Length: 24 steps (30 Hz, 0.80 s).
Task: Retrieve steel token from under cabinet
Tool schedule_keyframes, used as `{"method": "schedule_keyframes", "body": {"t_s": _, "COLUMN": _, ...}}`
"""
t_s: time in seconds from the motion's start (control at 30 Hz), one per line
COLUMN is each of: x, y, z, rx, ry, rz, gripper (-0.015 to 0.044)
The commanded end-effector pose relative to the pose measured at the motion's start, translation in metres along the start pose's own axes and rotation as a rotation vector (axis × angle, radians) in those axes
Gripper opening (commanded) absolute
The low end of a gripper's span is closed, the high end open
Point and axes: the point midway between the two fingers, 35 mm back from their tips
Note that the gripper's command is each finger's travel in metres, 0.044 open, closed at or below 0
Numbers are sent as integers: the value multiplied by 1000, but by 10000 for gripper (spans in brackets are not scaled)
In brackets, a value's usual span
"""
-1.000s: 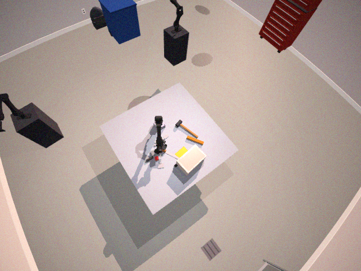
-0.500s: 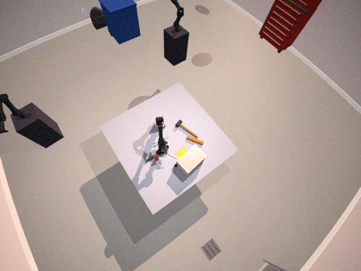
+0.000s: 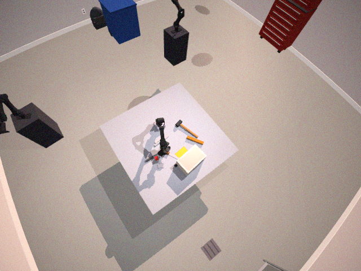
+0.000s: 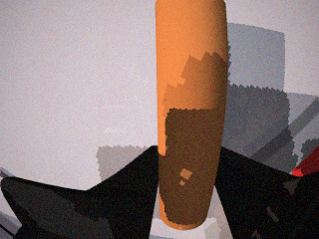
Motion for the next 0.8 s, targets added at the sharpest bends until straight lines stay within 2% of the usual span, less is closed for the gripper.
{"method": "schedule_keyframes", "body": {"t_s": 0.0, "x": 0, "y": -7, "z": -1, "rx": 1, "ry": 1, "rz": 0, "gripper": 0}}
{"method": "schedule_keyframes", "body": {"t_s": 0.77, "x": -1, "y": -39, "z": -2, "rx": 1, "ry": 1, "rz": -3, "gripper": 0}}
Point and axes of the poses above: the point midway between the two fingers, 35 mm back from their tips, its own x axis out along the fingers, its own z axis across the jaws, y = z × x
